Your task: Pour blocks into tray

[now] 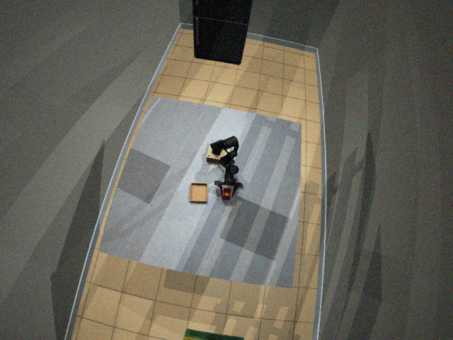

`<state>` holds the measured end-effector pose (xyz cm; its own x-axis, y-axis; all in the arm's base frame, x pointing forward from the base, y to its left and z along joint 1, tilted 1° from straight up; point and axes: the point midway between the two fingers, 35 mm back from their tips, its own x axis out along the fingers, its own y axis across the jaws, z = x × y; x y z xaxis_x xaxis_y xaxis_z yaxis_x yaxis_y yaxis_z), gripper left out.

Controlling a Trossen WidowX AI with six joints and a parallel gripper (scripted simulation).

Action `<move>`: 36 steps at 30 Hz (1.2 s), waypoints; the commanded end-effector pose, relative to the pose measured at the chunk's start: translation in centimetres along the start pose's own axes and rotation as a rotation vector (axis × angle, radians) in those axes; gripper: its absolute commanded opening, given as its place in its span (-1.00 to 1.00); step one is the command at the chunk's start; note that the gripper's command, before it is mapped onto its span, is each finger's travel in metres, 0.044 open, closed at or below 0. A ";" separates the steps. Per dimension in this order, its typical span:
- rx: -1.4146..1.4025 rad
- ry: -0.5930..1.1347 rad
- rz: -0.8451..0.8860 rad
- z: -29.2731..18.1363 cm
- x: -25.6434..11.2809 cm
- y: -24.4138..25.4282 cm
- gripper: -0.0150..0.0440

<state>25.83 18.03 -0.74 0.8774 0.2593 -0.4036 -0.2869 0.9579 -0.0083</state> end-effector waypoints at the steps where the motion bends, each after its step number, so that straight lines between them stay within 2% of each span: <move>1: -0.004 0.003 0.004 -0.1 0.1 0.1 0.54; 12: -0.004 0.003 0.004 -0.1 0.1 0.1 0.29; 21: -0.004 0.003 0.004 1.0 -0.4 0.1 -0.49; 36: -0.004 0.002 0.004 3.1 -1.3 0.0 -0.49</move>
<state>25.78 17.96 1.77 0.8729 0.2559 -0.4154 -0.2879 0.9575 -0.0151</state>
